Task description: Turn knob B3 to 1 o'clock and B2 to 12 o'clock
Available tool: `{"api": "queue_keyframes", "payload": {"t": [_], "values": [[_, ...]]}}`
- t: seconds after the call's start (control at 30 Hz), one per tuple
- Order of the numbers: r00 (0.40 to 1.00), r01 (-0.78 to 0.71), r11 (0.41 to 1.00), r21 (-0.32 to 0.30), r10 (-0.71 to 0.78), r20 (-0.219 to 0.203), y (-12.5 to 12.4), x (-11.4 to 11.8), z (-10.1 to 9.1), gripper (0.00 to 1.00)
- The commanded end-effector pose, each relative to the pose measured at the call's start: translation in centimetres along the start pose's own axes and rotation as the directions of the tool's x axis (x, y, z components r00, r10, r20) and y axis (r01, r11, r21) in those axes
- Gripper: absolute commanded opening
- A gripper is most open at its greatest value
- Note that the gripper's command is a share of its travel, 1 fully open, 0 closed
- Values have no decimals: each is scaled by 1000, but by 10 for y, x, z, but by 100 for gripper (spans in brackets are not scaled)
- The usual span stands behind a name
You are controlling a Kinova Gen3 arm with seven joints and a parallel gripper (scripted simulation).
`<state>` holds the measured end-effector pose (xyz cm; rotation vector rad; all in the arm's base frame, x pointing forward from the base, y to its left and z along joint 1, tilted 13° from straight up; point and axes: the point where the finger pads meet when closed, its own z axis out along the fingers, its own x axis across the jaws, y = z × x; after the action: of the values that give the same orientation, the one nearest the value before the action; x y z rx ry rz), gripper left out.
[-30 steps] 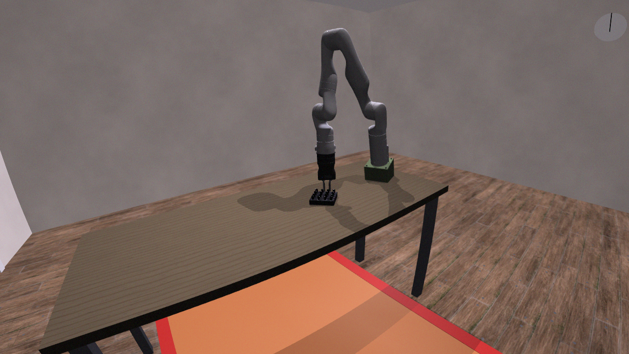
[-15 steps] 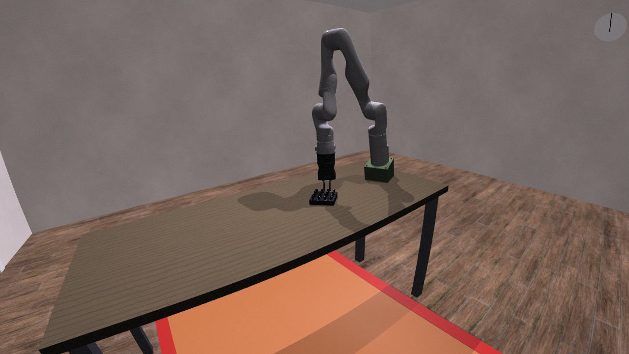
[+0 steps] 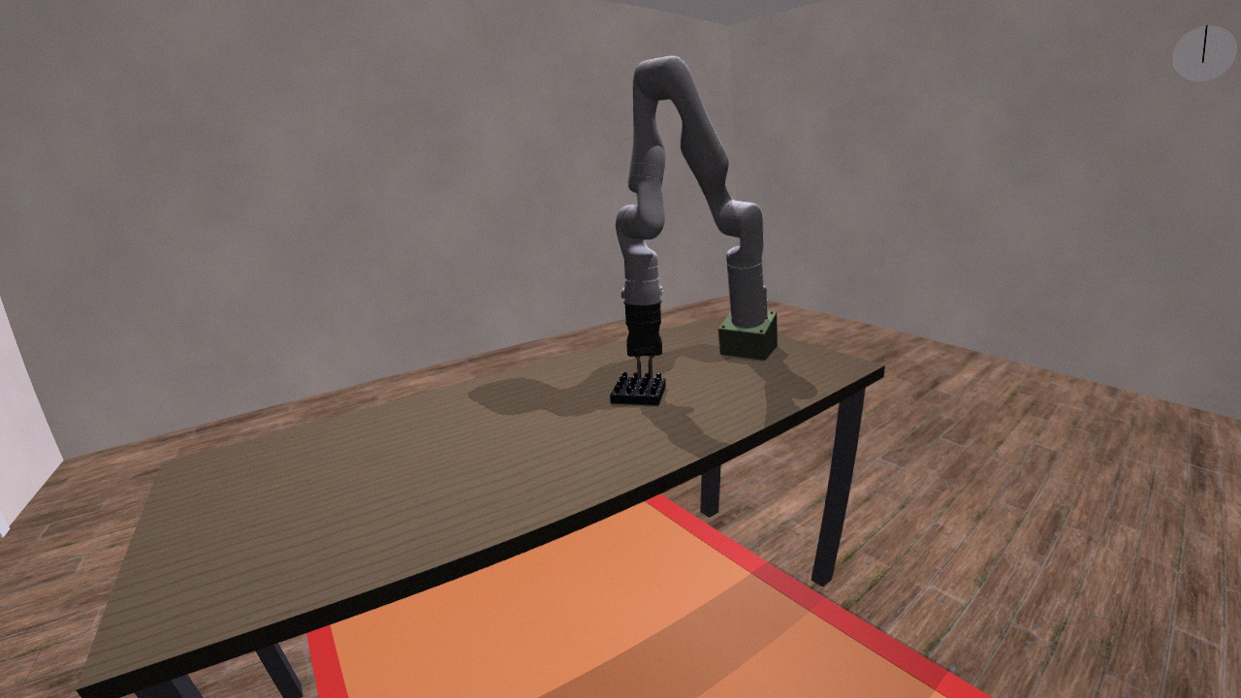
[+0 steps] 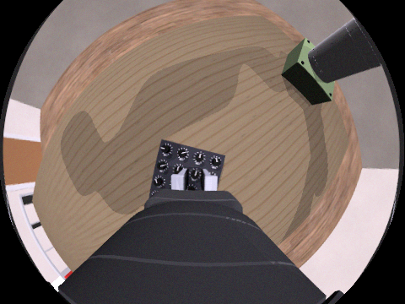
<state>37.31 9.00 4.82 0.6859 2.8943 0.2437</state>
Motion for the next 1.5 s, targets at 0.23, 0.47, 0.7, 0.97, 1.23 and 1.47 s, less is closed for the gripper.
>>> {"api": "queue_keyframes", "payload": {"t": [0.23,0.47,0.7,0.97,1.23,1.47], "values": [[1000,0,1000,1,0,-1,0,0,8,46],[1000,0,1000,1,0,-1,0,0,11,46],[1000,0,1000,1,0,-1,0,0,11,46],[1000,0,1000,1,0,-1,0,0,11,46],[1000,0,1000,1,0,-1,0,0,11,46],[1000,0,1000,1,0,-1,0,0,11,46]]}}
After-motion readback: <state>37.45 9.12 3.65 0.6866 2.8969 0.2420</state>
